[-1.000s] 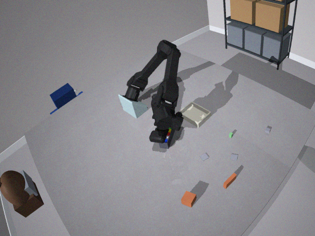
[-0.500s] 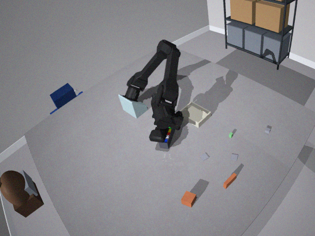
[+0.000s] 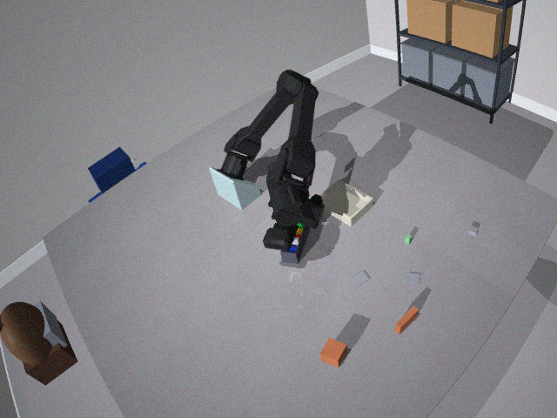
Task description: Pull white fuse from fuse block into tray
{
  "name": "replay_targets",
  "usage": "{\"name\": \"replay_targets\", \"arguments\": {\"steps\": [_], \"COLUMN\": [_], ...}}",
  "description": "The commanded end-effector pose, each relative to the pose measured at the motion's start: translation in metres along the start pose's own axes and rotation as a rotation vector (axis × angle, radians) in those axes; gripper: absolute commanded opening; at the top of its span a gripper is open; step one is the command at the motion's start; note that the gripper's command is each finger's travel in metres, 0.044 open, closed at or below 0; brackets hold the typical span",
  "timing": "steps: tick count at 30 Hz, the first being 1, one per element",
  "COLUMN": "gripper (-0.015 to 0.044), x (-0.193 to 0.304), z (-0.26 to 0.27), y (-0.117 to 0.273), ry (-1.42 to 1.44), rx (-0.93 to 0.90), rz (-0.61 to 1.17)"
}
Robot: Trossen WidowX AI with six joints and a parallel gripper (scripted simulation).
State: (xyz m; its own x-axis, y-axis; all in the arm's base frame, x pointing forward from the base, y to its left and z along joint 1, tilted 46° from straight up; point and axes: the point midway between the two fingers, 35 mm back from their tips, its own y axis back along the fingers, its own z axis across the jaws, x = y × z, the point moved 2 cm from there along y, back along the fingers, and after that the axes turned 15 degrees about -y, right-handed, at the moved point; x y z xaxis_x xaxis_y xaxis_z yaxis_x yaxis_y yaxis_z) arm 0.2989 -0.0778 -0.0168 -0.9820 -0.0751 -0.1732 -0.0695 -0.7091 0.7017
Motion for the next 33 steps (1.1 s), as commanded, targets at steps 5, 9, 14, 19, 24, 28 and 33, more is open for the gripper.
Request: {"name": "replay_targets", "arguments": {"steps": [5,9,14,19,24,28,33], "gripper": [0.0,0.0,0.0,0.0,0.0,0.0,0.0], "x": [0.0,0.0,0.0,0.0,0.0,0.0,0.0], "z": [-0.001,-0.001,-0.001,-0.001,-0.001,-0.001,-0.001], "y": [0.006,0.008,0.01,0.013,0.015,0.017,0.02], "ry": [0.004,0.004,0.003,0.003,0.003,0.002,0.002], "rx": [0.004,0.004,0.004,0.004,0.004,0.004,0.003], "rz": [-0.002,-0.002,-0.002,-0.003,-0.003,-0.003,-0.003]}}
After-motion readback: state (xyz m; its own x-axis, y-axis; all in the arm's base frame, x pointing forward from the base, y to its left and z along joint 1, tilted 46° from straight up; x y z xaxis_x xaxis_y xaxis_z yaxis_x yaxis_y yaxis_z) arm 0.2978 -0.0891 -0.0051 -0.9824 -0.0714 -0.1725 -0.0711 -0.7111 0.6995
